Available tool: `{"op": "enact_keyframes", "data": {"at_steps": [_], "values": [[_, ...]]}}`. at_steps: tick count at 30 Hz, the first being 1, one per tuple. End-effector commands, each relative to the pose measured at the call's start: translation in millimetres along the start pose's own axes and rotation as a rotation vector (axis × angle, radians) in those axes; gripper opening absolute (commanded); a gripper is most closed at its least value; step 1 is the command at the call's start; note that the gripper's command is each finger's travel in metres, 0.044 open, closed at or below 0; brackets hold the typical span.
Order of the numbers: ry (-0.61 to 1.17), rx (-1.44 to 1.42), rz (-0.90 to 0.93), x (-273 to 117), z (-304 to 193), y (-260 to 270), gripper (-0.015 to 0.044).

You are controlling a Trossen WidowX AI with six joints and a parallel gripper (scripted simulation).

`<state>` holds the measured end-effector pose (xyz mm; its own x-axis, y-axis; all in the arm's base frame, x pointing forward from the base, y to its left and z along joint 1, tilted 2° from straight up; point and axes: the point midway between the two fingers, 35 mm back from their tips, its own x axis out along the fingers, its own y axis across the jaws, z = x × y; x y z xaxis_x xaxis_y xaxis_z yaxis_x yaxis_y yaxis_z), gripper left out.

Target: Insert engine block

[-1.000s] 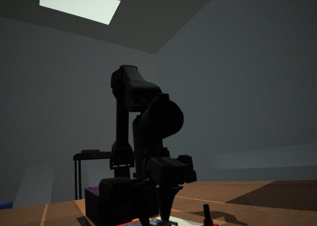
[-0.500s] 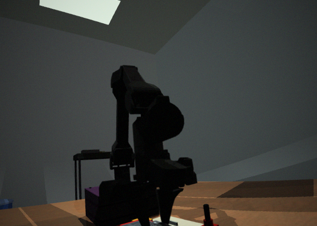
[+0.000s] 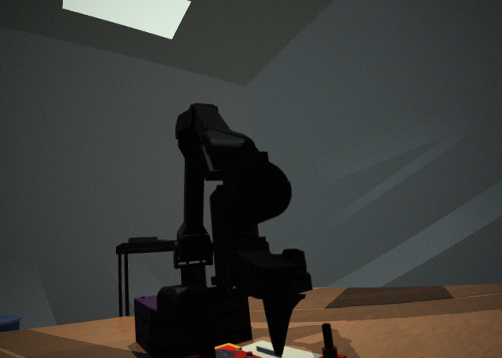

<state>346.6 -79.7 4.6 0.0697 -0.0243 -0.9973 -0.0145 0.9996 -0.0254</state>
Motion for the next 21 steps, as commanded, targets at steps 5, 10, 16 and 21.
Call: {"op": "enact_keyframes", "data": {"at_steps": [5,10,16,21], "values": [[0.0,0.0,-0.001,0,0,0,0.044],[-0.002,-0.001,0.002,-15,-1,0,0.044],[-0.002,-0.001,0.002,-15,-1,0,0.0414],[-0.002,-0.001,0.002,-15,-1,0,0.0282]]}}
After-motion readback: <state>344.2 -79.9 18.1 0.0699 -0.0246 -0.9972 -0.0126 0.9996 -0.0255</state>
